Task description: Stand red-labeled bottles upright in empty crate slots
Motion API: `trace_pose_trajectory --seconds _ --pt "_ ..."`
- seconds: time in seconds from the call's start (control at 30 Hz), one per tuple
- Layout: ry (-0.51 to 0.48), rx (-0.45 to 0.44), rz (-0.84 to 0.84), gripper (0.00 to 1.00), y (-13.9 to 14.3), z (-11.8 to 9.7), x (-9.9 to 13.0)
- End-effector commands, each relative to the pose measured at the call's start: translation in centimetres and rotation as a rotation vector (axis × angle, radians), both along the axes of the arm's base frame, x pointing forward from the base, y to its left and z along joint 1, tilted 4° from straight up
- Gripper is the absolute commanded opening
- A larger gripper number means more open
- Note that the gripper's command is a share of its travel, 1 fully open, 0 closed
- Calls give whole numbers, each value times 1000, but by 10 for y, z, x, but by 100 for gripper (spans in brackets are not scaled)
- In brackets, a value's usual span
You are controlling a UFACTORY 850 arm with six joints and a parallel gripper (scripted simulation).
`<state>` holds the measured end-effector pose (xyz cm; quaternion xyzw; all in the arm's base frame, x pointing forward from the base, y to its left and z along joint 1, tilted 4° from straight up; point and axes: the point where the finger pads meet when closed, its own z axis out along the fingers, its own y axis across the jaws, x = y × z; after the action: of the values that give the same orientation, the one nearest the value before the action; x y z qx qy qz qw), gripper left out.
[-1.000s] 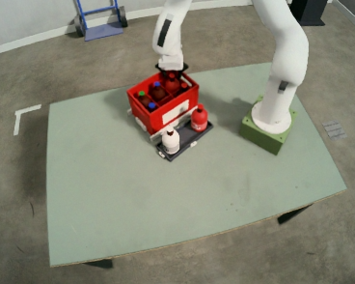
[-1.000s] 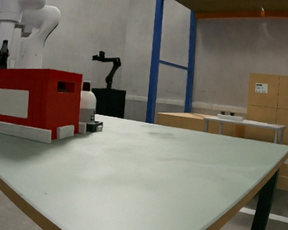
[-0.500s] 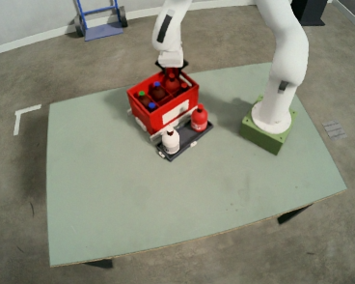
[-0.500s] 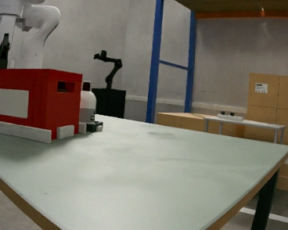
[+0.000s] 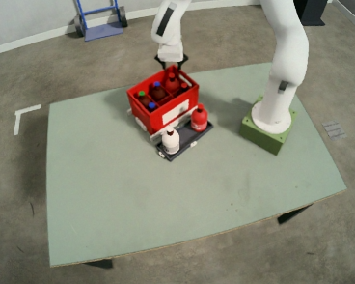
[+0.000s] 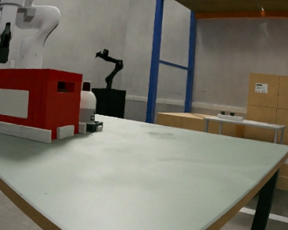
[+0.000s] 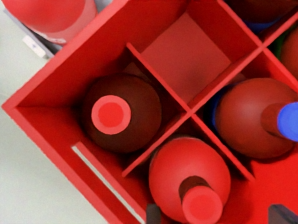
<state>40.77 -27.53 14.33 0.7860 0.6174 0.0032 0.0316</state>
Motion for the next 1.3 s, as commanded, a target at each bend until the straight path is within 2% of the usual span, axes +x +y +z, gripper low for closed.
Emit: trace_pose_trajectory --seconds 0.0,0.4,0.77,0.8,1.27 --pt "-1 -1 0 66 0 11 0" --pt "-1 -1 0 66 1 25 -1" --pt "-1 -1 0 66 1 27 -1" --pt "-1 -1 0 0 1 27 -1" --pt "-1 -1 0 0 1 27 -1"
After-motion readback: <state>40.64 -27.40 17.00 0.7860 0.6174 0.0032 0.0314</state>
